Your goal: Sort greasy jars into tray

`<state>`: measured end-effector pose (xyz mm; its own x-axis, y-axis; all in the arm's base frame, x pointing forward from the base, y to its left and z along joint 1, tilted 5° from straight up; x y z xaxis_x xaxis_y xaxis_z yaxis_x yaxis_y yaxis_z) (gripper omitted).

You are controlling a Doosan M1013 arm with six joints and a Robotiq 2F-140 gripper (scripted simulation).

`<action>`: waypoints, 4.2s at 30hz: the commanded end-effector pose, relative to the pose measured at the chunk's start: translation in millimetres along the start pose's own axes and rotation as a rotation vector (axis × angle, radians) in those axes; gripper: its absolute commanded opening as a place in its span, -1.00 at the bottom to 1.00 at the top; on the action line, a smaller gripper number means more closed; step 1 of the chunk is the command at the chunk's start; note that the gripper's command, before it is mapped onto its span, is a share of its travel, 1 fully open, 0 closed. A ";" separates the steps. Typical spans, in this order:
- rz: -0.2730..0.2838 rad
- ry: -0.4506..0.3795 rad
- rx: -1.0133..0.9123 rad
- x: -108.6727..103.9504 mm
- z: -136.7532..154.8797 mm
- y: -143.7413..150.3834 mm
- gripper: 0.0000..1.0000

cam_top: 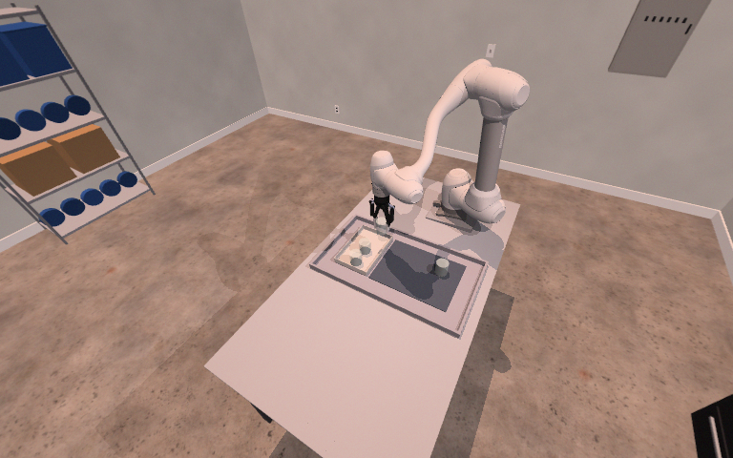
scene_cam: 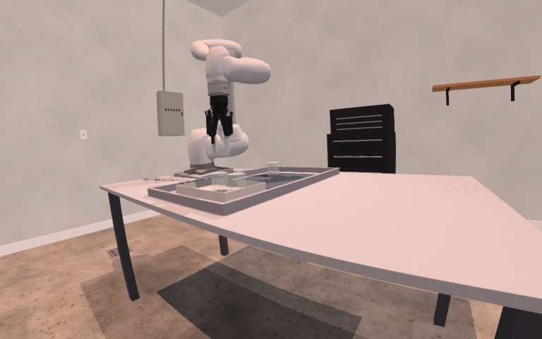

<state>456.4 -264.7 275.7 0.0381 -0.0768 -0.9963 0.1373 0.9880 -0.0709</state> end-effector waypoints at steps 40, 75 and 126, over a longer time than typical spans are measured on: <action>0.002 -0.005 0.001 12.6 -31.6 -78.8 -1.00; 0.002 -0.005 0.001 95.0 -31.2 -78.6 -1.00; 0.002 -0.005 0.001 128.0 -31.0 -78.5 1.00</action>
<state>421.8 -348.0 155.5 0.0441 -0.0740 -0.9963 0.1367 0.9883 -0.0674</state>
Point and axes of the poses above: the point where the finger pads meet when closed, its own x axis out along the fingers, its own y axis across the jaws, z = x × y, the point moved 8 cm from there along -x, back along the fingers, and after that the axes turned 3 degrees about x, right-handed, at the moved point
